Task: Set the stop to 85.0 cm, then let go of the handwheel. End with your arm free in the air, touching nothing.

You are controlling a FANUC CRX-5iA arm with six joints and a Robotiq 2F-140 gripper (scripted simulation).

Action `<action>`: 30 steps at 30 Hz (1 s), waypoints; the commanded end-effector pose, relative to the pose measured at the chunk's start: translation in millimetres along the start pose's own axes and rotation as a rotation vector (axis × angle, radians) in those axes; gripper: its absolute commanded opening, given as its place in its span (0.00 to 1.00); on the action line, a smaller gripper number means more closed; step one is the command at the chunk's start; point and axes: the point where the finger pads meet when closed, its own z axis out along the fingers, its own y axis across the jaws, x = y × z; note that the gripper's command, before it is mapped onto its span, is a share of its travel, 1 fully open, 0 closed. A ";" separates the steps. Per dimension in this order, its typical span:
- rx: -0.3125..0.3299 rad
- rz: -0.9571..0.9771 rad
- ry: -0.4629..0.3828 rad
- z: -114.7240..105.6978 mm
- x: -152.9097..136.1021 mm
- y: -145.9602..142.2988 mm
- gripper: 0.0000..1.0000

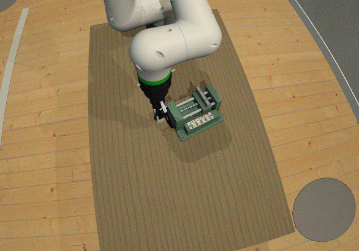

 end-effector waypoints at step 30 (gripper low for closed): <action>0.000 0.000 0.000 51.7 0.0 20.8 0.04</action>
